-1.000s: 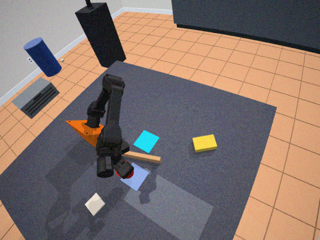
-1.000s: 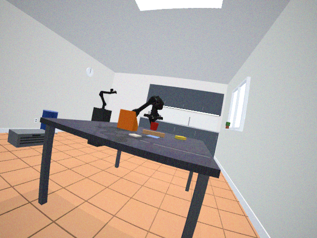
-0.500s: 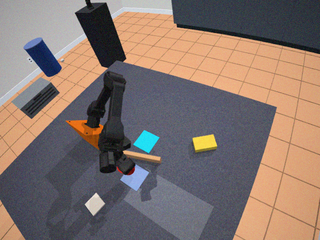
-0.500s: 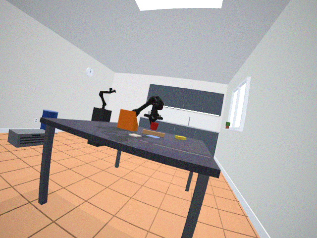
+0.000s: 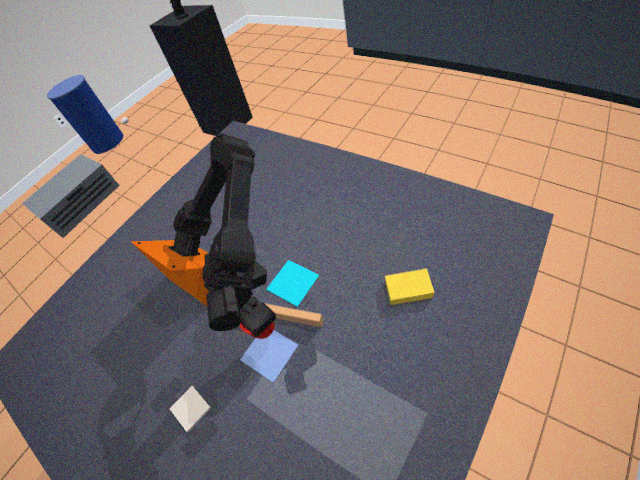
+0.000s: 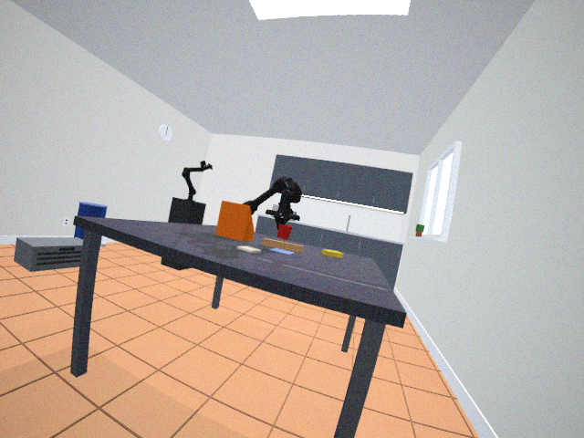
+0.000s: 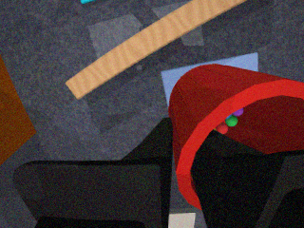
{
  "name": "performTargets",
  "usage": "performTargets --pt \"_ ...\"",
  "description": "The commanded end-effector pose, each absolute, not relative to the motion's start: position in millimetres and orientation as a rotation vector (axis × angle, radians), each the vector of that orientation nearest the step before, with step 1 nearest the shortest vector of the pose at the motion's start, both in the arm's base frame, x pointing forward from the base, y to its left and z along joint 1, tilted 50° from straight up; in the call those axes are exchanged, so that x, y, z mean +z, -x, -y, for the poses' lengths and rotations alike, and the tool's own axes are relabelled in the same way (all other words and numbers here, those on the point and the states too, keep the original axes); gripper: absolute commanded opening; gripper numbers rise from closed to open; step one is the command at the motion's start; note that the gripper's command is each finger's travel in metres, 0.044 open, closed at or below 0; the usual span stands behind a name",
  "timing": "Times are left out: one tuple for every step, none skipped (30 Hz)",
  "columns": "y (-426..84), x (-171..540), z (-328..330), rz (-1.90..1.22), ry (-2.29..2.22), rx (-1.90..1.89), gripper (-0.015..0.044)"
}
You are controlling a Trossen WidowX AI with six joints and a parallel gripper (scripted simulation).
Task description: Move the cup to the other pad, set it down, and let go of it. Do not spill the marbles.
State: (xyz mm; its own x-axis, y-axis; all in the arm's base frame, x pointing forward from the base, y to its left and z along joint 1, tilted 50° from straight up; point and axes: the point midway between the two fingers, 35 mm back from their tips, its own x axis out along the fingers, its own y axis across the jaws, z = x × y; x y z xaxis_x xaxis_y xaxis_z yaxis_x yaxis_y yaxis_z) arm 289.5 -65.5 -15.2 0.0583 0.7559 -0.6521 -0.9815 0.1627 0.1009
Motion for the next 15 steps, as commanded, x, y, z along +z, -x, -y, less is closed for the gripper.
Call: performTargets --pt "-287 -8 60 -0.659 0.423 1.373 0.0" --pt "-287 -6 58 -0.659 0.423 1.373 0.0" --pt "-286 -5 57 -0.659 0.423 1.373 0.0" --pt "-286 -3 56 -0.659 0.423 1.373 0.0" --pt "-285 -2 55 -0.659 0.423 1.373 0.0" --pt "-285 0 54 -0.659 0.423 1.374 0.0" --pt "-285 1 52 -0.659 0.423 1.374 0.0" --pt "-284 2 51 -0.659 0.422 1.374 0.0" --pt "-284 4 50 -0.659 0.422 1.374 0.0" --pt "-283 5 49 -0.659 0.422 1.374 0.0" --pt "-283 7 48 -0.659 0.422 1.374 0.0" --pt "-282 8 46 -0.659 0.422 1.374 0.0" --pt "-282 10 45 -0.659 0.422 1.374 0.0" --pt "-281 11 44 -0.659 0.422 1.374 0.0" --pt "-281 12 43 -0.659 0.422 1.374 0.0"
